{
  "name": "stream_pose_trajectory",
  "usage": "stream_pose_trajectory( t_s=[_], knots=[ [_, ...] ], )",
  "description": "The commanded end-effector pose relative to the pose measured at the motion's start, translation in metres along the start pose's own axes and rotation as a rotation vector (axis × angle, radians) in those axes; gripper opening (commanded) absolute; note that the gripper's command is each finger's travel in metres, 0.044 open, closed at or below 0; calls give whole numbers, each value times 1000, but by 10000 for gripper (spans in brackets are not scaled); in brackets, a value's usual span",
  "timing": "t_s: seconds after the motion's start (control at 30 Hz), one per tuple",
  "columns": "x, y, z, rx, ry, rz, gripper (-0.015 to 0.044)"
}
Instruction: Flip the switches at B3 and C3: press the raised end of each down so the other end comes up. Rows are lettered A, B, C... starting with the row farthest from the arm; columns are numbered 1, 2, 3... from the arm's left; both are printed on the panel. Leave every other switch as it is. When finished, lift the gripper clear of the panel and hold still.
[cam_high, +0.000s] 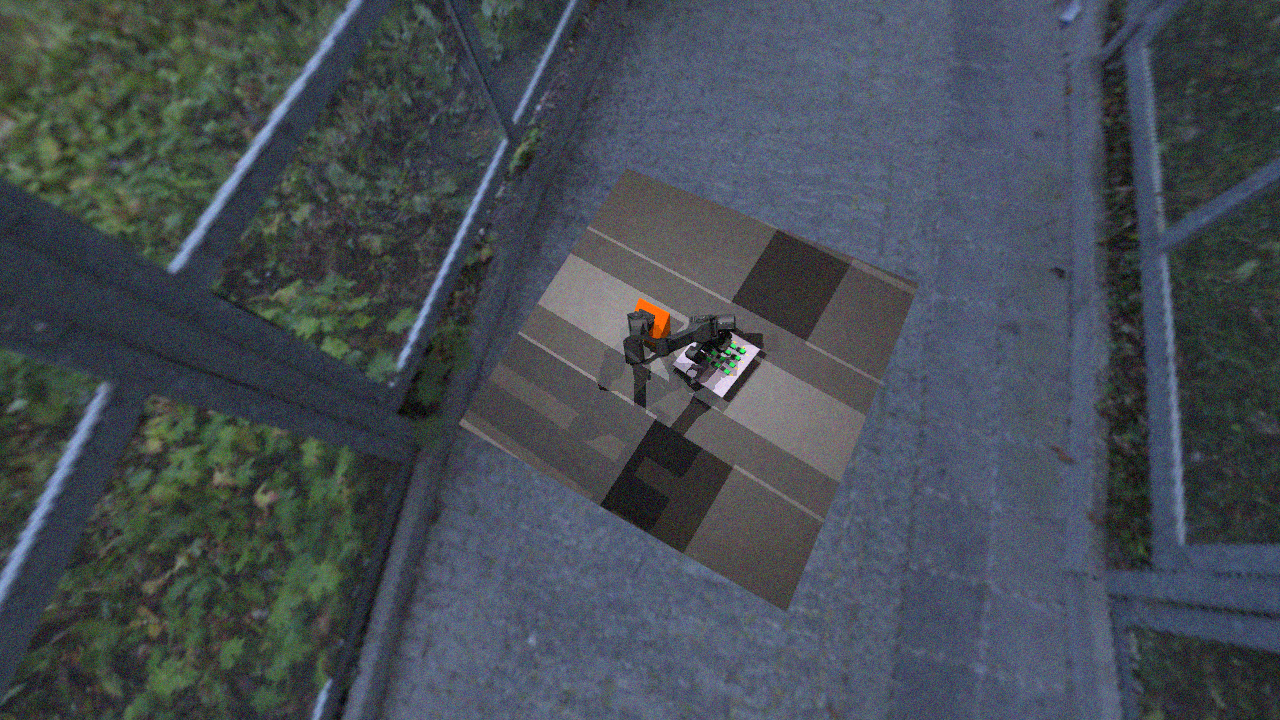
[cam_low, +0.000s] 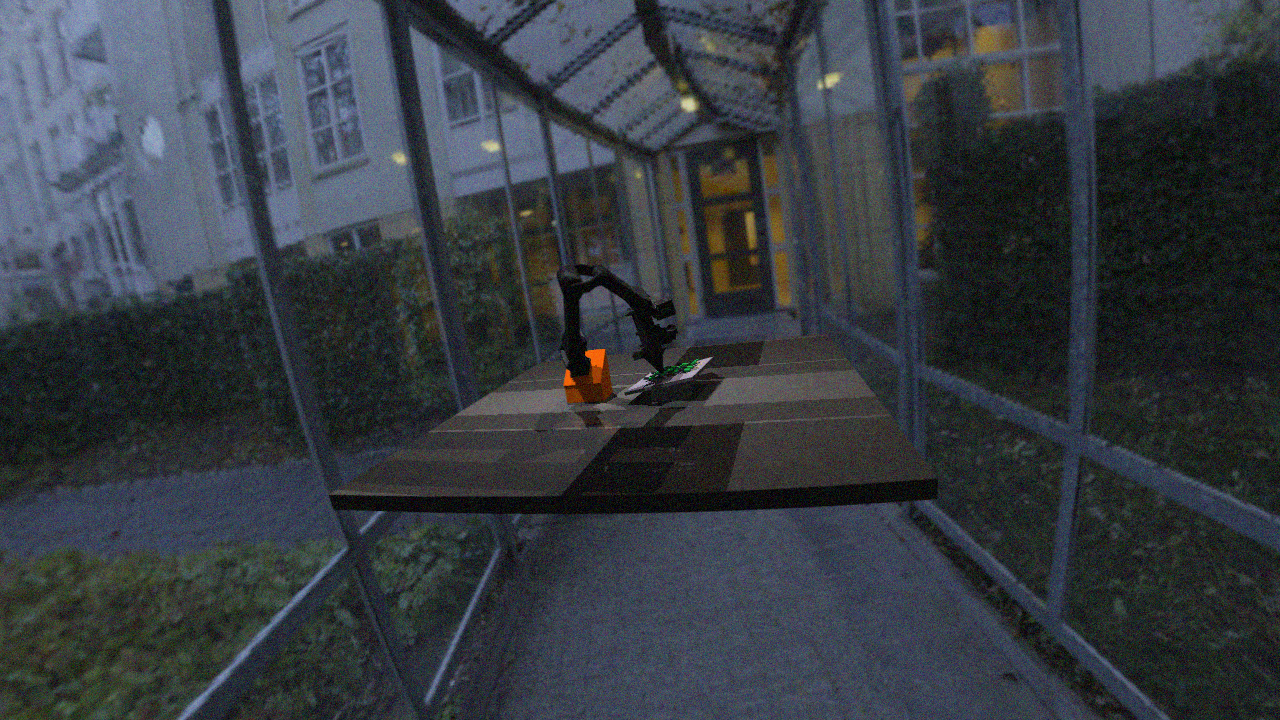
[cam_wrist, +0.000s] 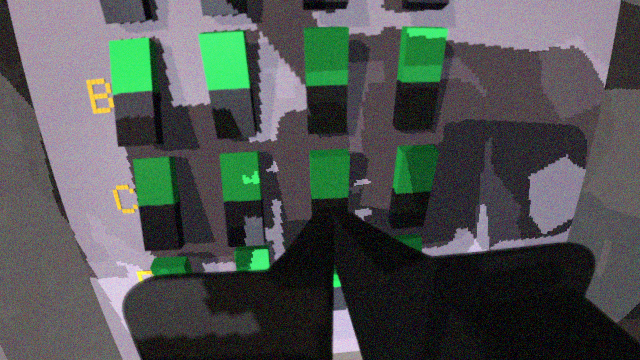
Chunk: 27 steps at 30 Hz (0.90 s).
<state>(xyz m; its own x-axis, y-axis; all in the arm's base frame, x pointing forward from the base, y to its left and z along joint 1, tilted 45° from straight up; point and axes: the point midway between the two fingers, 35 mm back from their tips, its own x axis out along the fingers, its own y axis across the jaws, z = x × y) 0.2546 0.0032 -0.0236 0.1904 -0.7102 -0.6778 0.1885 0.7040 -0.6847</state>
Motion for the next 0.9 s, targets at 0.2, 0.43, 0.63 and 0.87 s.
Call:
stream_pose_trajectory(
  t_s=[0.2,0.43,0.63,0.87],
  knots=[
    [-64,0,2,-6,26,-1,0],
    [-69,10,21,-5,25,0,0],
    [-71,16,32,-4,25,0,0],
    [-71,16,32,-4,25,0,0]
  ],
)
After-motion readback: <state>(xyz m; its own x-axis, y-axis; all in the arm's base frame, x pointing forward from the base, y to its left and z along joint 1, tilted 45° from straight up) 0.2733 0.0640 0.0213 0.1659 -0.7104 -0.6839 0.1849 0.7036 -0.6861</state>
